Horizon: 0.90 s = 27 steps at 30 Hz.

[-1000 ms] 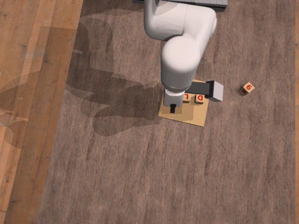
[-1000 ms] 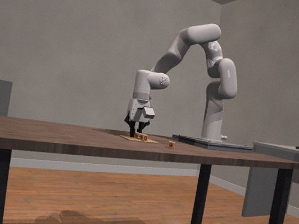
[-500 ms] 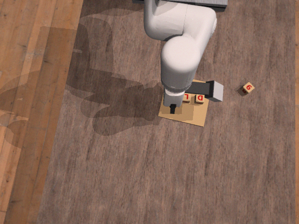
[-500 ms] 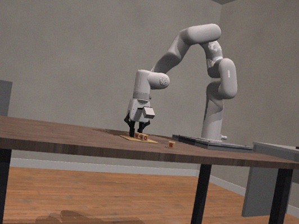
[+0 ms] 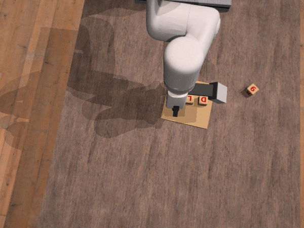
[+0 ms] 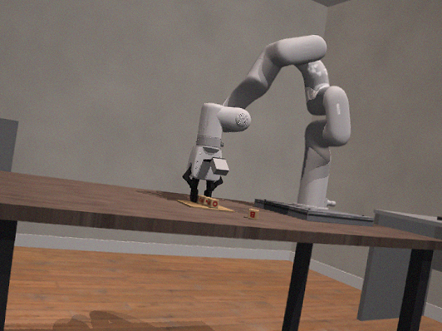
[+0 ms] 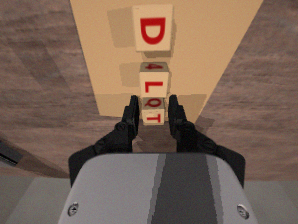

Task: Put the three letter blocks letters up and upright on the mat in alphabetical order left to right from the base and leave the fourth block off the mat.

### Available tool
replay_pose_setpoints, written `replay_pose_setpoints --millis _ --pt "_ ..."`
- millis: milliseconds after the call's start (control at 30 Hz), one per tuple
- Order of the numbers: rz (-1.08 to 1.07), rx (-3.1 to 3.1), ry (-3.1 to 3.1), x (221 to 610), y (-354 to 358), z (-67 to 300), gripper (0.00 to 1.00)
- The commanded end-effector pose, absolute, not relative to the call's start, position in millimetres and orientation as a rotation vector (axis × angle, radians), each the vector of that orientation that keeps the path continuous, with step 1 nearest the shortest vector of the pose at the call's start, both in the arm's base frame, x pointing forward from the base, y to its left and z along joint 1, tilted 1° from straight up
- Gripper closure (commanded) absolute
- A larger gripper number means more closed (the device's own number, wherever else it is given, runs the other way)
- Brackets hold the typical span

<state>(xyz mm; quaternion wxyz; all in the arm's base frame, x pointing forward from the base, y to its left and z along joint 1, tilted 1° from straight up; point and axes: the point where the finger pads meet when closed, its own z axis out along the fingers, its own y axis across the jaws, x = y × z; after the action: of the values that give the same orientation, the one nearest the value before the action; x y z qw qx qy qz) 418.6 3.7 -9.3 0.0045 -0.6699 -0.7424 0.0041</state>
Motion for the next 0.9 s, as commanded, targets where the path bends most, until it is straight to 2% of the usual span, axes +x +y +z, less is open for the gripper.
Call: replay_pose_setpoints --millis 0,200,500,867 --pt "0.009 -2.1 -2.328 419.9 3.7 -8.0 0.58" --pt "0.009 -2.1 -2.328 420.0 4.4 2.6 0.58" --pt "0.009 -2.1 -2.328 420.4 5.2 47.9 0.58" --pt "0.009 -2.1 -2.328 420.7 5.8 79.5 0.58"
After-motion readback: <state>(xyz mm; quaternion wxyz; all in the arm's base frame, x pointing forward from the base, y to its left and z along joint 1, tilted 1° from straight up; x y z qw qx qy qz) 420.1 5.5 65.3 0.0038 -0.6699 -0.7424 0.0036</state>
